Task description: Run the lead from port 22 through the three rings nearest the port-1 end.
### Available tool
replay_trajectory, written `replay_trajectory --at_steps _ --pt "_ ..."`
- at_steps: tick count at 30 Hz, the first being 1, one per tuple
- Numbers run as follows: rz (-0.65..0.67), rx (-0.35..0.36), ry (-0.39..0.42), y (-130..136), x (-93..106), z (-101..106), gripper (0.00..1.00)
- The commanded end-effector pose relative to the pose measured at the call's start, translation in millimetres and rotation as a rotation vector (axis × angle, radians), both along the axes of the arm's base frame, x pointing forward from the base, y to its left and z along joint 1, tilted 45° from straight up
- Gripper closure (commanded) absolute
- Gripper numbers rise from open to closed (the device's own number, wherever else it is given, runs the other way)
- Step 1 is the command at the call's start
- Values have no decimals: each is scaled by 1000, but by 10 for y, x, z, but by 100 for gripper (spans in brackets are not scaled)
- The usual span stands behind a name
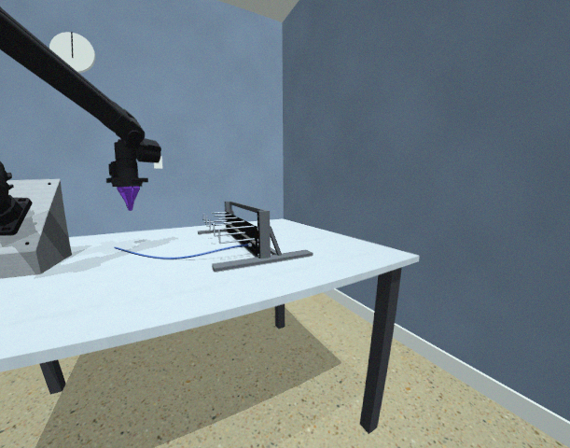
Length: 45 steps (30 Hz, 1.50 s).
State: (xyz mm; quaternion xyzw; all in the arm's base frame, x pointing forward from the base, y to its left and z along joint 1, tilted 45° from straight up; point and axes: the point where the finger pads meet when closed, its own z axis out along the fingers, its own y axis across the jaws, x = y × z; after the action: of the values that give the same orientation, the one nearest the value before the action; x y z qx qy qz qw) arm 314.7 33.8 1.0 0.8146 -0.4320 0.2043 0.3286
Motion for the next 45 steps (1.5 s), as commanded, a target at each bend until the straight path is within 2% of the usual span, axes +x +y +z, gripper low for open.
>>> replay_trajectory --at_steps 1,31,33,38,41,42,43,45 --pt "38 23 -29 219 184 108 100" --pt "38 23 -29 219 184 108 100" --pt "49 18 -10 221 172 78 100" --pt "149 8 95 287 130 -4 100" --pt "156 7 103 293 128 -9 100" --pt "159 17 78 309 160 75 100" --pt "159 17 78 309 161 75 68" --pt "159 18 77 310 162 74 68"
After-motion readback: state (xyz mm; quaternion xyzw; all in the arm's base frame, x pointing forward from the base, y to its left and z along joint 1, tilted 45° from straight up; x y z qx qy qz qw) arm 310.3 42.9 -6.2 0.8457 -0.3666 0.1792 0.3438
